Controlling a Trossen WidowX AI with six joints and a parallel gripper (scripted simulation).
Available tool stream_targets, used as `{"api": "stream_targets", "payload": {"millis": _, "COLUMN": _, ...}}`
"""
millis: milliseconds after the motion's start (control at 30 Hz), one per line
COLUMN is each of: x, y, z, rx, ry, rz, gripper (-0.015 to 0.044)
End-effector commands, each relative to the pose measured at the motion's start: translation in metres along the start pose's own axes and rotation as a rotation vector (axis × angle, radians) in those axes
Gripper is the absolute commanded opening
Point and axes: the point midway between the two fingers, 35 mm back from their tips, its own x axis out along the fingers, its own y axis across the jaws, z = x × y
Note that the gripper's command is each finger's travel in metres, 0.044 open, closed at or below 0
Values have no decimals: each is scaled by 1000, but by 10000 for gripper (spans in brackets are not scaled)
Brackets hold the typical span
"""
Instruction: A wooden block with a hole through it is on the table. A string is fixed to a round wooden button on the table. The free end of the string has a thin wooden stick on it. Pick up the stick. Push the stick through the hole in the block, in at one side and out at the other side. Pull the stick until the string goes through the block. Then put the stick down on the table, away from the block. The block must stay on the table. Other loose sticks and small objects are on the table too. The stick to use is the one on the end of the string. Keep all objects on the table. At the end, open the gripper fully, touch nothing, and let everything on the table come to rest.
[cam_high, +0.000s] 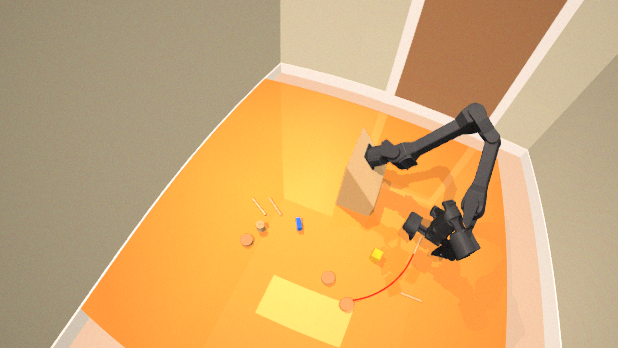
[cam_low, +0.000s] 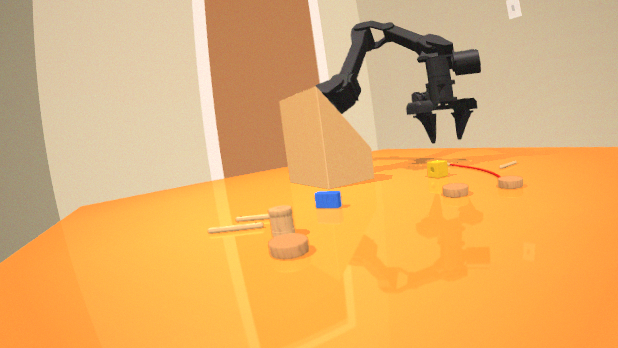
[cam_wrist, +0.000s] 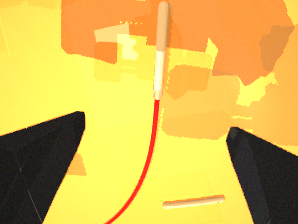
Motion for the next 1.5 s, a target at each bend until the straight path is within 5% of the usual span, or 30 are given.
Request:
{"api": "stream_targets", "payload": {"millis": 0, "x": -1, "y": -3, "z": 5, "rx": -56, "ry": 4, "rz": 3, "gripper": 440}}
{"api": "stream_targets", "payload": {"millis": 100, "x": -1, "y": -3, "z": 5, "rx": -56, "ry": 4, "rz": 3, "gripper": 440}}
{"api": "stream_targets", "payload": {"millis": 500, "x": -1, "y": -3, "z": 5, "rx": -56, "ry": 4, "rz": 3, "gripper": 125}}
{"api": "stream_targets", "payload": {"millis": 1467, "x": 27, "y": -3, "z": 3, "rx": -57, "ry": 4, "rz": 5, "gripper": 124}}
